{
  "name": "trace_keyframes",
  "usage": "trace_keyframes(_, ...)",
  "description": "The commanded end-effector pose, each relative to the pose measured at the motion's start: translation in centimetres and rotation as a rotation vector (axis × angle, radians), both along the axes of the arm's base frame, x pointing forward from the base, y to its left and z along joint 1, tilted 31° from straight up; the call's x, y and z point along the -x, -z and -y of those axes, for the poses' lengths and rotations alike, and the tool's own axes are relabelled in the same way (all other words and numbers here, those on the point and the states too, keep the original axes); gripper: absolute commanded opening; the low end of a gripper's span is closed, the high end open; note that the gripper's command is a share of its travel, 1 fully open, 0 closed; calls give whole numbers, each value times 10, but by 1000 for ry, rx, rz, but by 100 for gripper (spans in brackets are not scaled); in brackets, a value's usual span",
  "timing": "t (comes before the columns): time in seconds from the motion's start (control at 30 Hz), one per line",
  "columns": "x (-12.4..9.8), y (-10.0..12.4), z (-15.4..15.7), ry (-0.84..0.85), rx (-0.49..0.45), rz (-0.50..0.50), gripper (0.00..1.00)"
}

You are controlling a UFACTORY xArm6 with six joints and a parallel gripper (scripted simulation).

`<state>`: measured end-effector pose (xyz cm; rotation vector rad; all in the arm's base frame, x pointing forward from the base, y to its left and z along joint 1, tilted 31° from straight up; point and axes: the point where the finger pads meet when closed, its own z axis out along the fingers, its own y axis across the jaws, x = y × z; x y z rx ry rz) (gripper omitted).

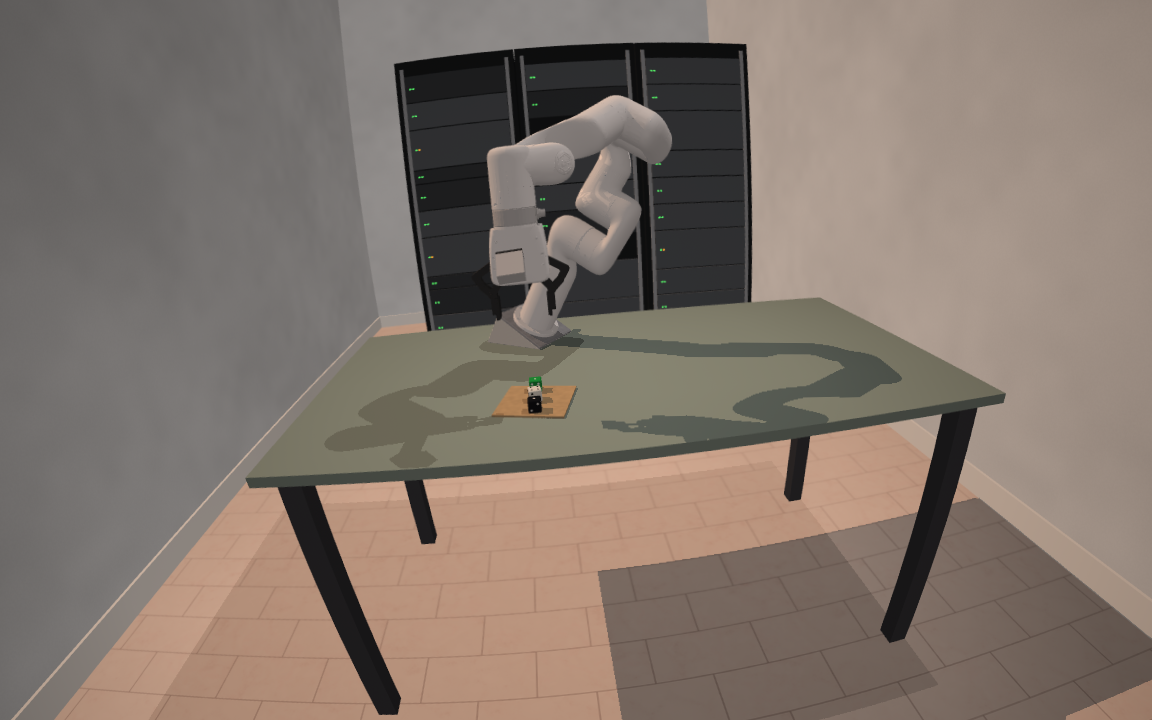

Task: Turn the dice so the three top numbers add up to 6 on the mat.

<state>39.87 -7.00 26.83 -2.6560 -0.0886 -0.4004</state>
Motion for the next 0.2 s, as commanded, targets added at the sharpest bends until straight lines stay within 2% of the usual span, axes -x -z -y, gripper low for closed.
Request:
trace_keyframes(0.0, -1, -1, 1, 1, 2, 3, 100)
trace_keyframes(0.17, -1, -1, 1, 1, 2, 3, 100)
